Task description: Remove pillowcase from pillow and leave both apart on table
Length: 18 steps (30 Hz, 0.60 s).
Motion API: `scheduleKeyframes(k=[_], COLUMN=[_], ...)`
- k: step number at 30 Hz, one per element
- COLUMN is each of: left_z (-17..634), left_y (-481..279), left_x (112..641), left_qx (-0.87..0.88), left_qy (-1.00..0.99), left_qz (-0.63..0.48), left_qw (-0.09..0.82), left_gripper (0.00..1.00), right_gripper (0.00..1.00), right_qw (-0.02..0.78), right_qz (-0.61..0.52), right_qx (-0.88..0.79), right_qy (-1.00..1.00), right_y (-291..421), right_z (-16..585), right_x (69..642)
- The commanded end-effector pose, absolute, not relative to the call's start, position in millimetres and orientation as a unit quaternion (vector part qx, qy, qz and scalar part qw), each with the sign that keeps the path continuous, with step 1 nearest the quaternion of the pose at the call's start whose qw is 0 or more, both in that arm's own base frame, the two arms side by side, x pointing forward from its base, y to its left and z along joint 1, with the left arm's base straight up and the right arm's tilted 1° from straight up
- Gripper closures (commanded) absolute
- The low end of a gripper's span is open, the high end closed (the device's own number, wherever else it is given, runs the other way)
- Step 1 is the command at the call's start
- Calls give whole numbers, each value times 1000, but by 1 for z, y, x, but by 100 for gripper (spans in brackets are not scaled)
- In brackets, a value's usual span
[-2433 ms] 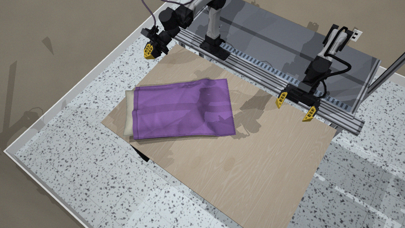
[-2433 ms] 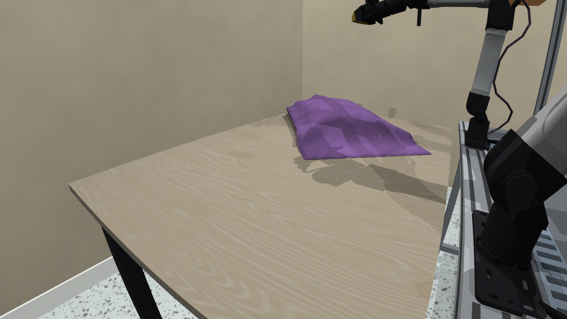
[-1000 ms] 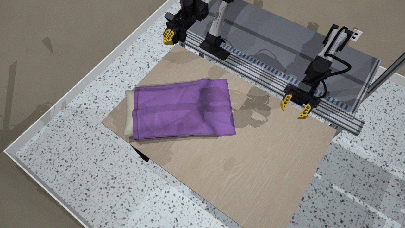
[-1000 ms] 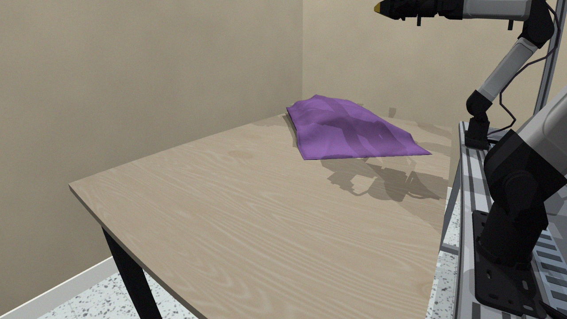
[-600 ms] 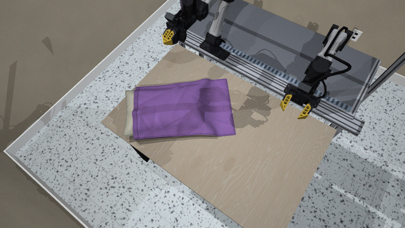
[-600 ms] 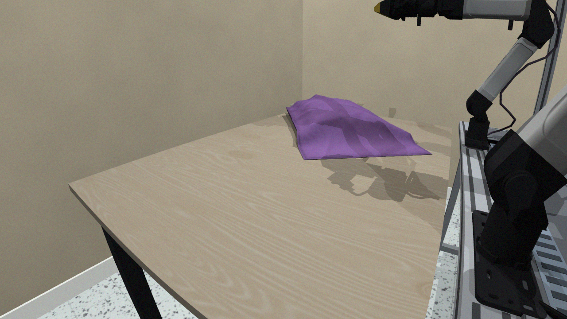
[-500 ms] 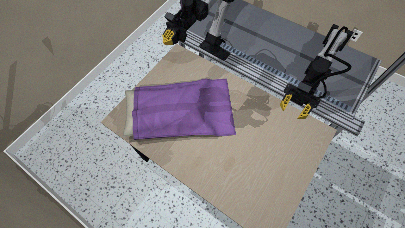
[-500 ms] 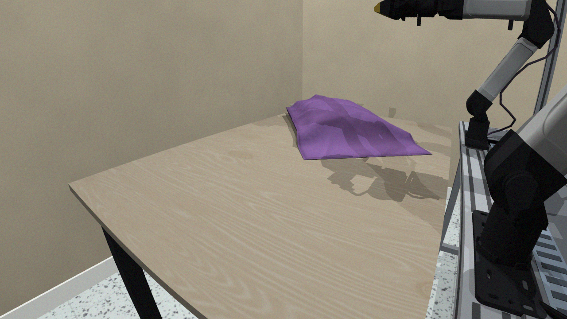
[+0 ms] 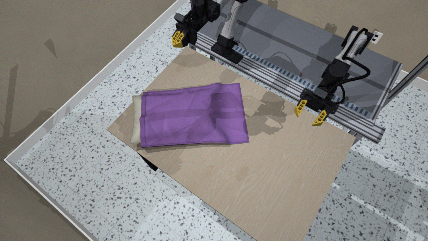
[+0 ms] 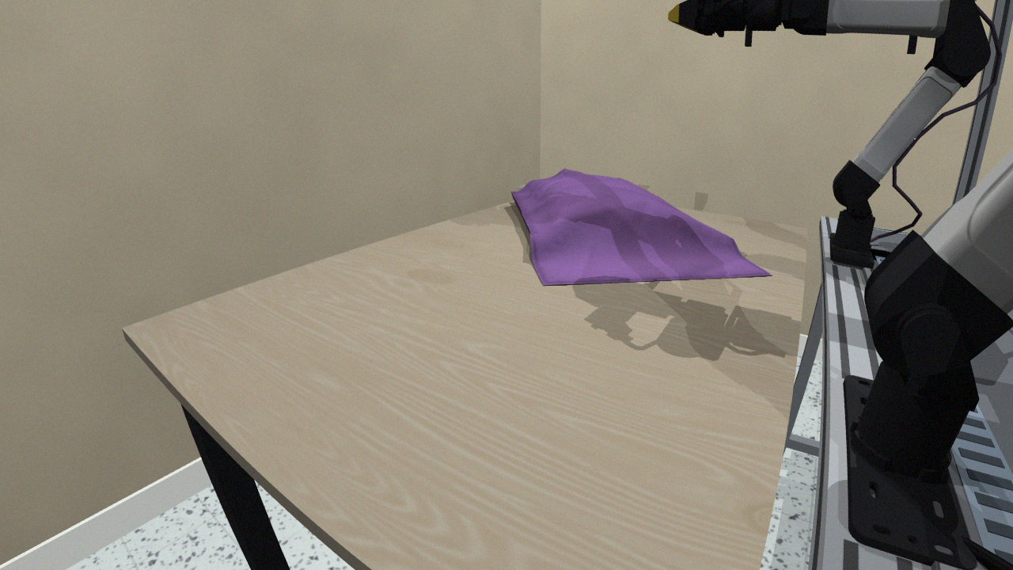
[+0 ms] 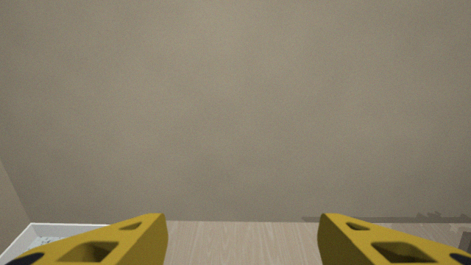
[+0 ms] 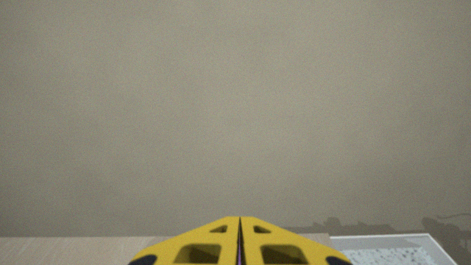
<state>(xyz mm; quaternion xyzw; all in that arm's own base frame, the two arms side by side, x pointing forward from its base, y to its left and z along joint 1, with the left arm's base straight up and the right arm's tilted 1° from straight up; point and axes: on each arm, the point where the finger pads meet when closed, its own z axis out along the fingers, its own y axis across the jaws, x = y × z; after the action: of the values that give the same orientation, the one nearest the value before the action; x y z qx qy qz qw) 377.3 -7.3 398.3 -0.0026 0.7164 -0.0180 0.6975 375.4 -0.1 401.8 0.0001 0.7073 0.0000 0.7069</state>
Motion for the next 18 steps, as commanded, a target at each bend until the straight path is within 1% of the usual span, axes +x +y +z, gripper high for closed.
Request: scheduleKeyframes(k=[1, 10, 15, 18], left_z=[384, 342, 317, 313], left_y=[-18, -70, -97, -101], left_x=[381, 385, 384, 383], left_qx=[-5, -36, -54, -59], left_qy=[741, 815, 850, 855], left_qz=[-47, -159, -199, -206], left_qw=[670, 556, 485, 472], left_gripper=[40, 40, 40, 40], right_gripper=[97, 97, 97, 97], right_qw=[698, 698, 698, 698], right_qz=[4, 4, 4, 4], right_qx=[-11, -11, -11, -11], right_qy=[716, 716, 716, 716], right_y=[5, 5, 5, 5], right_z=[395, 395, 395, 395], right_x=[378, 378, 378, 378])
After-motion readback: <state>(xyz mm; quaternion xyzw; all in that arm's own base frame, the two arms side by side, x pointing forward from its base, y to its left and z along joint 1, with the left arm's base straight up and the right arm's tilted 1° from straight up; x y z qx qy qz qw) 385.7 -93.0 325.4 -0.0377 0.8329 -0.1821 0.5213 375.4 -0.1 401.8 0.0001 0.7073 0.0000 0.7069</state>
